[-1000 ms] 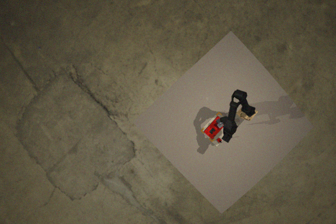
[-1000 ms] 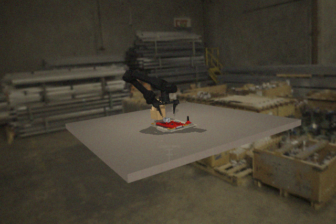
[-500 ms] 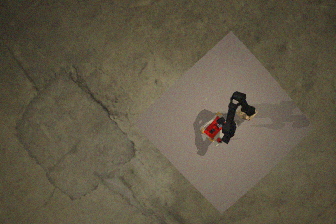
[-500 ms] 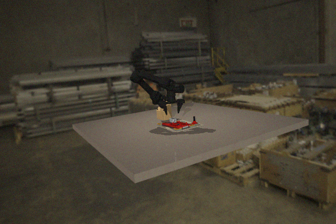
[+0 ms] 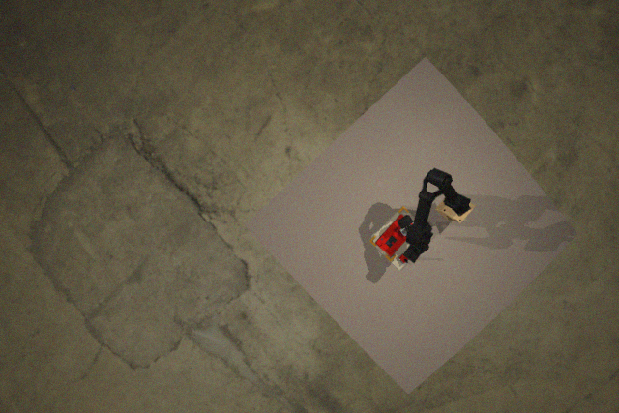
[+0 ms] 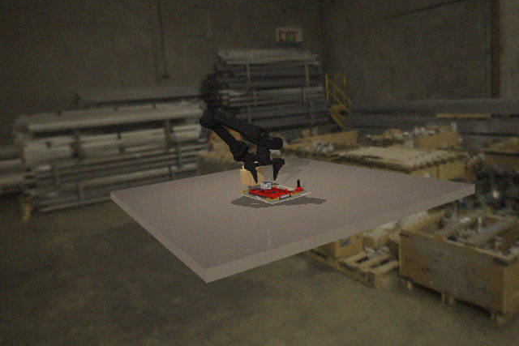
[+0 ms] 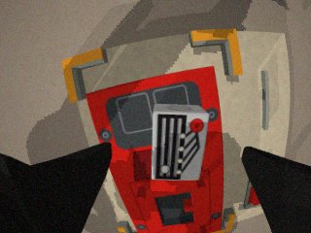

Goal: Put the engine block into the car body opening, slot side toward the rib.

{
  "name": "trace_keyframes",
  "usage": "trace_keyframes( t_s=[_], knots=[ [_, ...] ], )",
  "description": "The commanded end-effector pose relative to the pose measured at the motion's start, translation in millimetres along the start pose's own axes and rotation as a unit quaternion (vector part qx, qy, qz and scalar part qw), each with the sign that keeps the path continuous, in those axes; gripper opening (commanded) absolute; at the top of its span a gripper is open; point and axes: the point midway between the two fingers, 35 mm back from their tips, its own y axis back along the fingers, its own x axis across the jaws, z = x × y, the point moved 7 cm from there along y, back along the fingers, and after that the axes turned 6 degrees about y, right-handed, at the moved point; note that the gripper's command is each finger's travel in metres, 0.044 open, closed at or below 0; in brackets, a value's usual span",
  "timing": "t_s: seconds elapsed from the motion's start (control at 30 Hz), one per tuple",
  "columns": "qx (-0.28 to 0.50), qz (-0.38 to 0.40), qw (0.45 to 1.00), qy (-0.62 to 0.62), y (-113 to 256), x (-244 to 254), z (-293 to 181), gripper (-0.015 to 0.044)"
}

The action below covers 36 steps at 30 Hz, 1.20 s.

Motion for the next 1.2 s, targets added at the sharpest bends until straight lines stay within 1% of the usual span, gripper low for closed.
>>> trace_keyframes(
  t_s=[0.0, 0.23, 0.6, 0.83, 0.97, 1.17],
  knots=[
    [0.001, 0.002, 1.000, 0.003, -5.4, -0.3, 0.4, 0.0440],
    [0.001, 0.003, 1.000, 0.003, -14.0, 0.1, 0.8, 0.0440],
    [0.001, 0.003, 1.000, 0.003, -14.0, 0.1, 0.8, 0.0151],
    [0.001, 0.003, 1.000, 0.003, -14.0, 0.1, 0.8, 0.0105],
    [0.001, 0.001, 1.000, 0.004, -9.9, -0.5, -0.3, 0.0000],
    [0.001, -0.002, 1.000, 0.004, 7.4, -2.4, -3.6, 0.0000]
  ],
)
